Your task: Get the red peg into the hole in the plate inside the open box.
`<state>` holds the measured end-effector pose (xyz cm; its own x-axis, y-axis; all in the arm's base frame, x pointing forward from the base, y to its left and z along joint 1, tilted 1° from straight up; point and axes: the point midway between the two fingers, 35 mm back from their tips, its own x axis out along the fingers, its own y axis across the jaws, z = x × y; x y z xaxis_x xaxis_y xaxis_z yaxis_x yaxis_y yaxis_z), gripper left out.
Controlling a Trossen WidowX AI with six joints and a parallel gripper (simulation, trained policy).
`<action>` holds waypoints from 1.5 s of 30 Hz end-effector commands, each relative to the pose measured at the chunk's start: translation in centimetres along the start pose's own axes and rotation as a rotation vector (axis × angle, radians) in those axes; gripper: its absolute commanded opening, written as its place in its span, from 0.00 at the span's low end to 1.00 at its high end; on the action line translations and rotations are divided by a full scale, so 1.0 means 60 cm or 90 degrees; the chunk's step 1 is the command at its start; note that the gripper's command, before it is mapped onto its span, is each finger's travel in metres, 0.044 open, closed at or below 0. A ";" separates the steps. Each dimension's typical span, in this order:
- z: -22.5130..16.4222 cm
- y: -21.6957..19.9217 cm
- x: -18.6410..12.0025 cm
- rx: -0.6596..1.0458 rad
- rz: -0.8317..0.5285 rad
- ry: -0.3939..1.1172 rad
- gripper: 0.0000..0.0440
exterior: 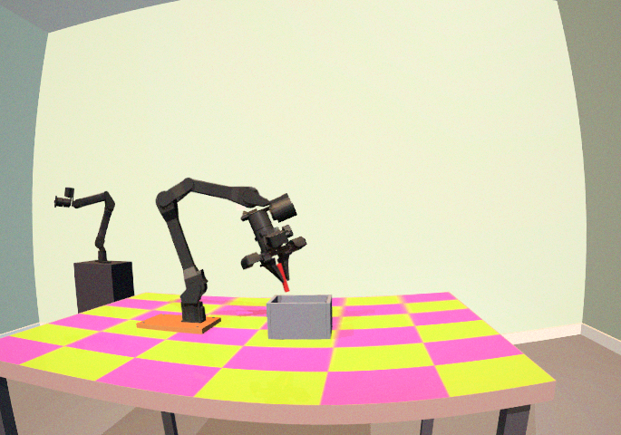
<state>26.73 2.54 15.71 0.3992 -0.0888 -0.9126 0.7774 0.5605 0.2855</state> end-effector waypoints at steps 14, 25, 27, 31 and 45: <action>0.087 -0.008 0.046 0.054 -0.032 -0.027 0.00; 0.117 -0.019 0.087 0.075 -0.059 -0.008 0.03; 0.119 -0.021 0.097 0.076 -0.064 -0.002 0.03; 0.120 -0.025 0.119 0.073 -0.079 0.010 0.03; 0.141 -0.026 0.151 0.041 -0.118 0.032 0.33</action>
<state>32.68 -5.71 9.24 0.2205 -0.1374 -0.9657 0.8676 0.4800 0.1298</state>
